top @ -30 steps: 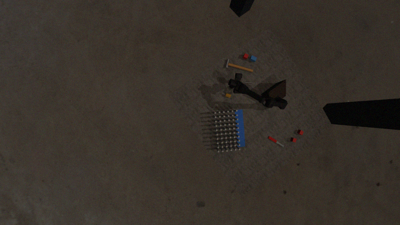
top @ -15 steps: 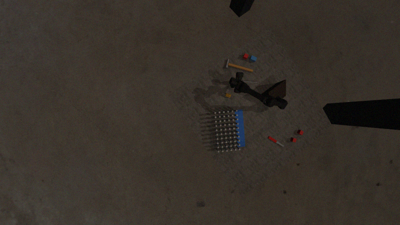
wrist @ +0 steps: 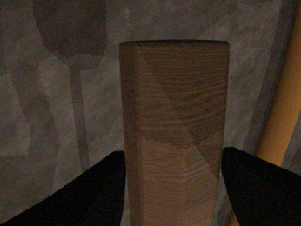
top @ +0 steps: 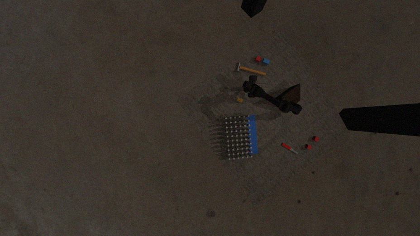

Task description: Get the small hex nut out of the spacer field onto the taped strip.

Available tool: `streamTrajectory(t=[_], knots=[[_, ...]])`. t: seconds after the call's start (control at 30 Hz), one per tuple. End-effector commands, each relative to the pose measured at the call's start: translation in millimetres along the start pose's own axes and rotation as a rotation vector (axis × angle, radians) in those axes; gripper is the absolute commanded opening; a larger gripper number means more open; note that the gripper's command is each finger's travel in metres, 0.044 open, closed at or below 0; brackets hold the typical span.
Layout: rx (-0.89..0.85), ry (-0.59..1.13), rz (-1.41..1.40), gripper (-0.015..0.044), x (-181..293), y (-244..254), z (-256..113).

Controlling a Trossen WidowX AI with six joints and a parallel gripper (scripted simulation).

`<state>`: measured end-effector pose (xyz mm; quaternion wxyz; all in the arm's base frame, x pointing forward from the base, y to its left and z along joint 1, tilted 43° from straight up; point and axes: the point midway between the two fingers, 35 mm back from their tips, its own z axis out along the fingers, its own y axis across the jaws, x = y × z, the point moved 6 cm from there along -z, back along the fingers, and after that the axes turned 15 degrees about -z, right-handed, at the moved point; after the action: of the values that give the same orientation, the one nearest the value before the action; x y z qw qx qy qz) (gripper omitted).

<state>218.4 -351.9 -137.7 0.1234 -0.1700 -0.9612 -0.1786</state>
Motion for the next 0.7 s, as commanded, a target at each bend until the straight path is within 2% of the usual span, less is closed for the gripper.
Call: streamTrajectory(t=[0.0,0.67], knots=[[0.010,-0.031,-0.031,0.0000,5.4,0.4,-9.7],[0.019,-0.097,-0.190,0.0000,40.8,21.6,-14.5]])
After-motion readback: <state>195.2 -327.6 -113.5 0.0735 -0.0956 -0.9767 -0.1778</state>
